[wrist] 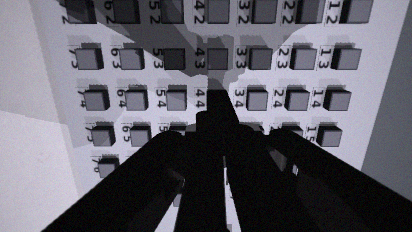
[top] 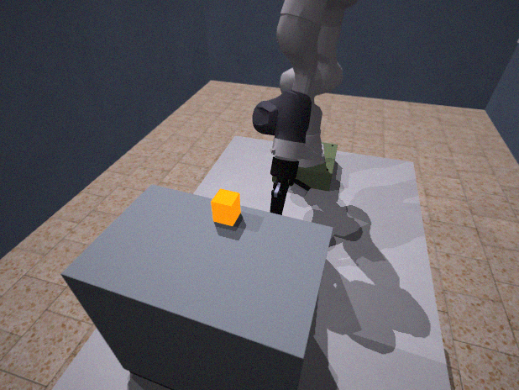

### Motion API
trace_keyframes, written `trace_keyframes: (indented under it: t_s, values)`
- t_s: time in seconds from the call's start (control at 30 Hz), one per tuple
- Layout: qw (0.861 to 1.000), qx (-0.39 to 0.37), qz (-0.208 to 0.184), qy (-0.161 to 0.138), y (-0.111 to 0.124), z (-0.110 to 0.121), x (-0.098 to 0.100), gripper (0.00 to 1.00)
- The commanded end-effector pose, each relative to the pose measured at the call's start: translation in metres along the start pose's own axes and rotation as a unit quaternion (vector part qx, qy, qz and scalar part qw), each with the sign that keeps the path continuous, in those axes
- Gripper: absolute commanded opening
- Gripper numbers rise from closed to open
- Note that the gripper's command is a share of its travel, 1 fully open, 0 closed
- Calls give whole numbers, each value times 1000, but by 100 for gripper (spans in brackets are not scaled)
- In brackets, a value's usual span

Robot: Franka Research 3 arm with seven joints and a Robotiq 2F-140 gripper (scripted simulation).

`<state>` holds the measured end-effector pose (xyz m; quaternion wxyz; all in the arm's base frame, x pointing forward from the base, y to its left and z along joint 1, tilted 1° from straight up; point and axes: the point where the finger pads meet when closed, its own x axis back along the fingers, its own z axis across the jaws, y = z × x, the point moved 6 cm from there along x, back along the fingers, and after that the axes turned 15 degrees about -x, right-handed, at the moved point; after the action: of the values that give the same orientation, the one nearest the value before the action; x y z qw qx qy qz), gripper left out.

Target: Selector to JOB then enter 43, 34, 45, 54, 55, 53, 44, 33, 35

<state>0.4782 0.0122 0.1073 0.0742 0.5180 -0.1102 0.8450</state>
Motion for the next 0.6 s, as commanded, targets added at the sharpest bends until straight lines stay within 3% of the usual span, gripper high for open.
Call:
trace_keyframes:
  t_s: [0.0, 0.57]
  values:
    - [1000, -5, 2, 5, -2, -1, 0, 10]
    - [1000, -5, 2, 5, -2, -1, -4, 10]
